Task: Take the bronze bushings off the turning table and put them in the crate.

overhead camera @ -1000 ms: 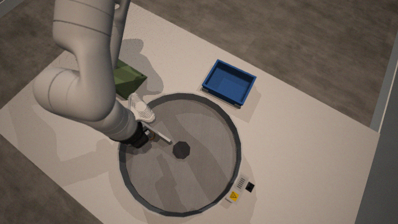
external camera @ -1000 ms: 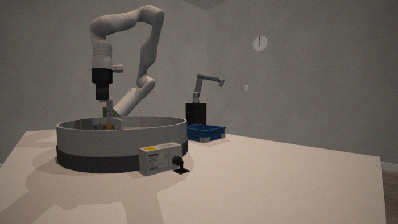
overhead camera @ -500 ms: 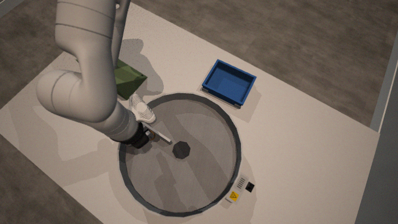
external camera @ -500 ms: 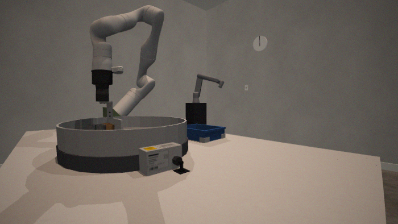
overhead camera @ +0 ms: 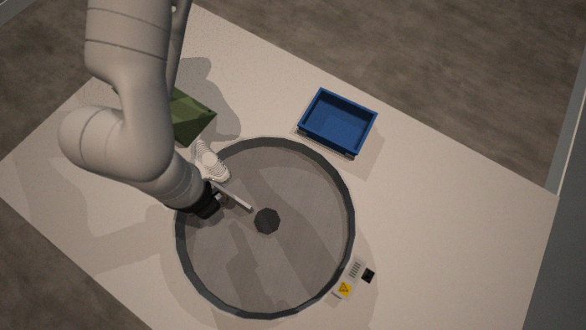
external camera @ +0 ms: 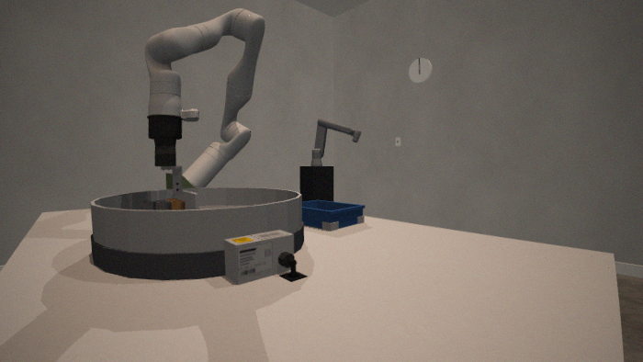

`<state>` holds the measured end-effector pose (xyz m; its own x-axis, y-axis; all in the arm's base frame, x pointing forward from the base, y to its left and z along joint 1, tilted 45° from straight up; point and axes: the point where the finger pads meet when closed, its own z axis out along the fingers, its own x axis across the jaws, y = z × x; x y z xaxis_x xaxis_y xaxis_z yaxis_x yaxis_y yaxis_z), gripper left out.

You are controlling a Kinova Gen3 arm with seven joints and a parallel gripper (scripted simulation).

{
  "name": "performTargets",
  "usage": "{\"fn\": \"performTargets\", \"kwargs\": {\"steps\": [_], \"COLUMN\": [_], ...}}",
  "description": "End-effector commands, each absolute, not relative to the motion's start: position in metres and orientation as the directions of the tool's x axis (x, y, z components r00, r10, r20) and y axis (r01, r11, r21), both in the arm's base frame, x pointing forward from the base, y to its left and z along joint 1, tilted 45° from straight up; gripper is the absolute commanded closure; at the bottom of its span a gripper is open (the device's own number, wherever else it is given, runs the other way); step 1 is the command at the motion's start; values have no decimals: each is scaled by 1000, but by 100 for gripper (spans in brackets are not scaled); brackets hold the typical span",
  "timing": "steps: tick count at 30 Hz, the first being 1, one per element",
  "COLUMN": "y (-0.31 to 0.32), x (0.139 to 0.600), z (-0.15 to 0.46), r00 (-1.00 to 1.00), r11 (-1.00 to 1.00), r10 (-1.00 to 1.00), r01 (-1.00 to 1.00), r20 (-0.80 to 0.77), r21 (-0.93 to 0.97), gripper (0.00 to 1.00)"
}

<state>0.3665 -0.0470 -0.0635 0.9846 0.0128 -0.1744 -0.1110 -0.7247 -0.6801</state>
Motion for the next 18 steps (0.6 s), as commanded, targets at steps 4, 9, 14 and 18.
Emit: {"fn": "performTargets", "kwargs": {"steps": [4, 9, 14, 18], "y": [-48, -45, -44, -44], "x": [367, 366, 366, 366], "z": [-63, -66, -67, -67], "r00": [985, 985, 985, 985], "r11": [-725, -725, -725, -725], "r10": [12, 12, 12, 12], "r01": [-111, -111, -111, -111], "r20": [-173, -173, -173, -173], "r21": [-679, -679, -679, -679], "gripper": [60, 60, 60, 60]}}
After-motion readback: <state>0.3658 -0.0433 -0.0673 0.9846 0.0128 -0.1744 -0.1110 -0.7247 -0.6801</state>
